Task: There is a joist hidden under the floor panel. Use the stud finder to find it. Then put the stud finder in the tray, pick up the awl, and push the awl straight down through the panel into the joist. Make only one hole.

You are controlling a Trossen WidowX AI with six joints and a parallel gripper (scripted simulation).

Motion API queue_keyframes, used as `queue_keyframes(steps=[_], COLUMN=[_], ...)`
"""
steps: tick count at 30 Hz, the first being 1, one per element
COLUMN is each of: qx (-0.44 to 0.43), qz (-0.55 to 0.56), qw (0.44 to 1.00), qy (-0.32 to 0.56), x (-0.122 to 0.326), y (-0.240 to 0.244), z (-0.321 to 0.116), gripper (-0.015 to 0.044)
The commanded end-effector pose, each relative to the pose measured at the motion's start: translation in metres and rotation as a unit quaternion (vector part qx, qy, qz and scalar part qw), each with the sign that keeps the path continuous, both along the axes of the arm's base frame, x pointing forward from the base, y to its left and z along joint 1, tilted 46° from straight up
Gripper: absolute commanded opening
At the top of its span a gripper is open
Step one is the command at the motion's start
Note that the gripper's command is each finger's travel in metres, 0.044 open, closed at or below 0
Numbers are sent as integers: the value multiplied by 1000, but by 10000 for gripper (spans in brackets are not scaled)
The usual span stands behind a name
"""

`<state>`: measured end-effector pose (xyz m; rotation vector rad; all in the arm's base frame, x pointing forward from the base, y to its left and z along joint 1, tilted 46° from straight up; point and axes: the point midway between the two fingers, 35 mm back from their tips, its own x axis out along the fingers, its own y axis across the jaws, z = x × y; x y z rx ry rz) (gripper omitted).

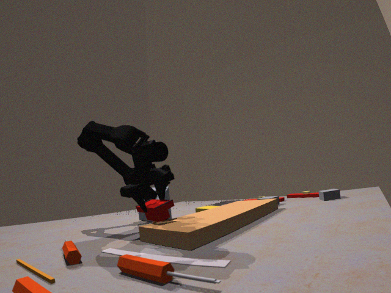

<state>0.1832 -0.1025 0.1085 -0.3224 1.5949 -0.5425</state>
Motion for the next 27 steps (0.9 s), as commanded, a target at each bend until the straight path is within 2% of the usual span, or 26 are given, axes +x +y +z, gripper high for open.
queue_keyframes(steps=[1, 27], qx=[13, 95], qz=[3, 4], qw=[1000, 995], qy=[-6, -8], x=[2, 0], y=[0, -4], z=[2, 3], gripper=[0, 0])
